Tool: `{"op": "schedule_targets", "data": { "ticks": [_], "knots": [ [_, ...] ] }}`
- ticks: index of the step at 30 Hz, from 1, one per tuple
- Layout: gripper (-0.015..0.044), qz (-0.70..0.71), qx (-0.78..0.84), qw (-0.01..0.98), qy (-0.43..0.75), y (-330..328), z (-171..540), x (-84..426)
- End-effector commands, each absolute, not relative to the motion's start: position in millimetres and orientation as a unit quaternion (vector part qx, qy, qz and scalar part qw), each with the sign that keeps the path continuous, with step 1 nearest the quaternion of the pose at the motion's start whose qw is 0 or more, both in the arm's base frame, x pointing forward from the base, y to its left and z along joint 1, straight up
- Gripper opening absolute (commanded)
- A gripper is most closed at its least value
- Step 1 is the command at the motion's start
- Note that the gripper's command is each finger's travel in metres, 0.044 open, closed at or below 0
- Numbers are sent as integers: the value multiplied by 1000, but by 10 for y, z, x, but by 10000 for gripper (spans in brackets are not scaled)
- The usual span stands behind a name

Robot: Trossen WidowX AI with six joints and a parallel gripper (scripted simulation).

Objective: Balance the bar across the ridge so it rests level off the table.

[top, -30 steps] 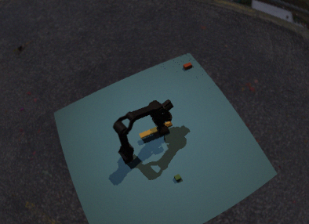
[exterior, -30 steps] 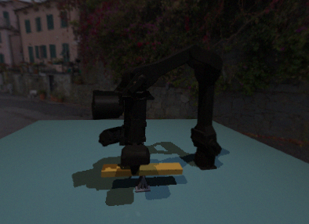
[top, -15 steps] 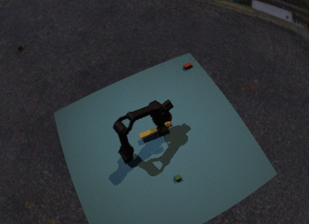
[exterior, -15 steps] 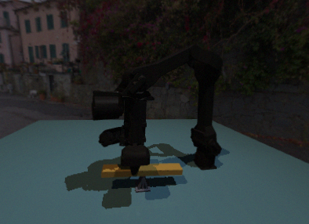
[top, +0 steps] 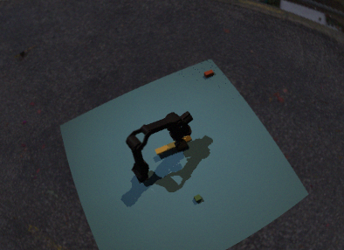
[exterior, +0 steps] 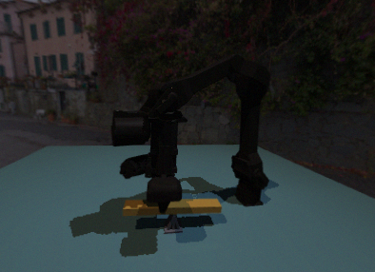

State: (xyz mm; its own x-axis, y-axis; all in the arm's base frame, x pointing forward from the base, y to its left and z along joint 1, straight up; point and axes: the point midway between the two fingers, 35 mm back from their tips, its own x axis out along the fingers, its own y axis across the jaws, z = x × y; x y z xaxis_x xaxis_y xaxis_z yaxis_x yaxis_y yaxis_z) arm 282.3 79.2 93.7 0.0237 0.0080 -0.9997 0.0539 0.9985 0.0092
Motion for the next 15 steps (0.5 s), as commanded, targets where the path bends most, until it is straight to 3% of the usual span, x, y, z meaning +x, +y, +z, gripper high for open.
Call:
{"op": "schedule_targets", "data": {
  "ticks": [1,15],
  "knots": [
    [0,-15,21,716,698,791,931,2827],
    [0,-15,21,716,698,791,919,2825]
  ]
}}
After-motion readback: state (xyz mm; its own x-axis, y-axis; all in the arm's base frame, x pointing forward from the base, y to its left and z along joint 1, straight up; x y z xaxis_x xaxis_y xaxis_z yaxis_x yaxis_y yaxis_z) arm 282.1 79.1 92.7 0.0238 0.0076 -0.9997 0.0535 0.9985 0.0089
